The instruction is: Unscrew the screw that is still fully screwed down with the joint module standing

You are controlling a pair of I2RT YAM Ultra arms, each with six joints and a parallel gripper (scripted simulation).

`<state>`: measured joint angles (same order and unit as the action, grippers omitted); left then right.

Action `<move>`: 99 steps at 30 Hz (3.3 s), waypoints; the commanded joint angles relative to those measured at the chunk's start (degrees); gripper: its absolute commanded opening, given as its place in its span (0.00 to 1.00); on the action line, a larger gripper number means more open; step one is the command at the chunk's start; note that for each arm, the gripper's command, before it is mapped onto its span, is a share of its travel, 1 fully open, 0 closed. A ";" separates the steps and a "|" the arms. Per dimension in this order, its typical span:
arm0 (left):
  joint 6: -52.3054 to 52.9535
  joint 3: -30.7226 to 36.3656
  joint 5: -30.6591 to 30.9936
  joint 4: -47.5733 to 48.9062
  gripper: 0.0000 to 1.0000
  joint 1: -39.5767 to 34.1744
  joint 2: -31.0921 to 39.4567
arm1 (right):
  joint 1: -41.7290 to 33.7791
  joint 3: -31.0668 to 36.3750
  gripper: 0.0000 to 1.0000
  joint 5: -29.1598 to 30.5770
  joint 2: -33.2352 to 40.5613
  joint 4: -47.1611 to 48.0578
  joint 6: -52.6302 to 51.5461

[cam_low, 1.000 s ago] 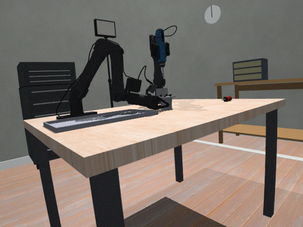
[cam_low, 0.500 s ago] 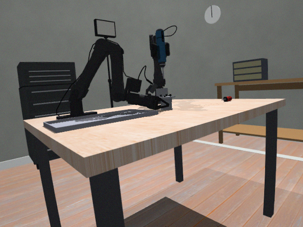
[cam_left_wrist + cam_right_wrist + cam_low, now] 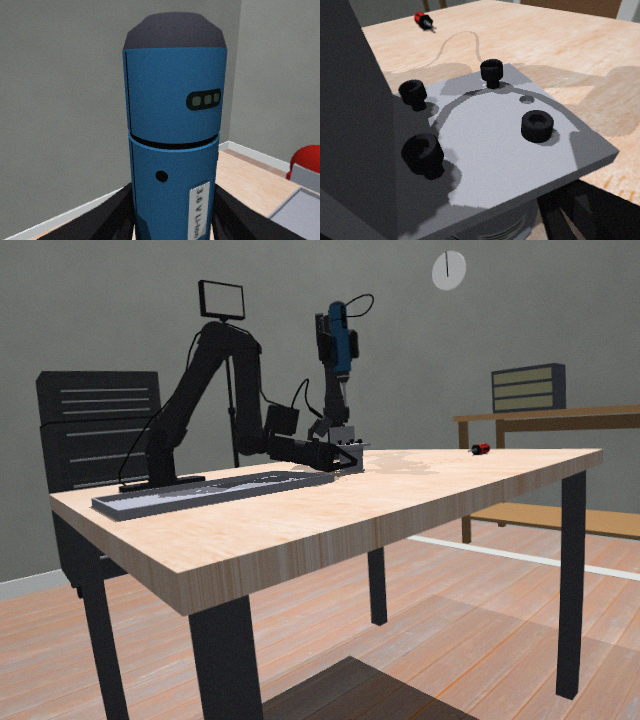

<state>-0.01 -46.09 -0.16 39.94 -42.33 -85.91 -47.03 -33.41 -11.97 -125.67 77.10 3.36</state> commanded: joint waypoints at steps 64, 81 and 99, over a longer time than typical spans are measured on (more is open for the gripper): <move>-0.85 2.93 0.67 10.21 0.42 0.81 -1.97 | -0.12 -0.37 0.59 0.27 0.28 -0.56 -0.21; -0.92 3.30 0.61 11.45 0.42 0.89 -2.55 | -0.12 -0.37 0.59 0.27 0.28 -0.56 -0.21; -0.90 5.57 0.23 15.69 0.42 0.46 -3.36 | -0.12 -0.37 0.59 0.27 0.28 -0.56 -0.21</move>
<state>-0.62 -40.56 0.05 49.15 -42.04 -91.44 -47.03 -33.41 -11.97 -125.67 77.10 3.36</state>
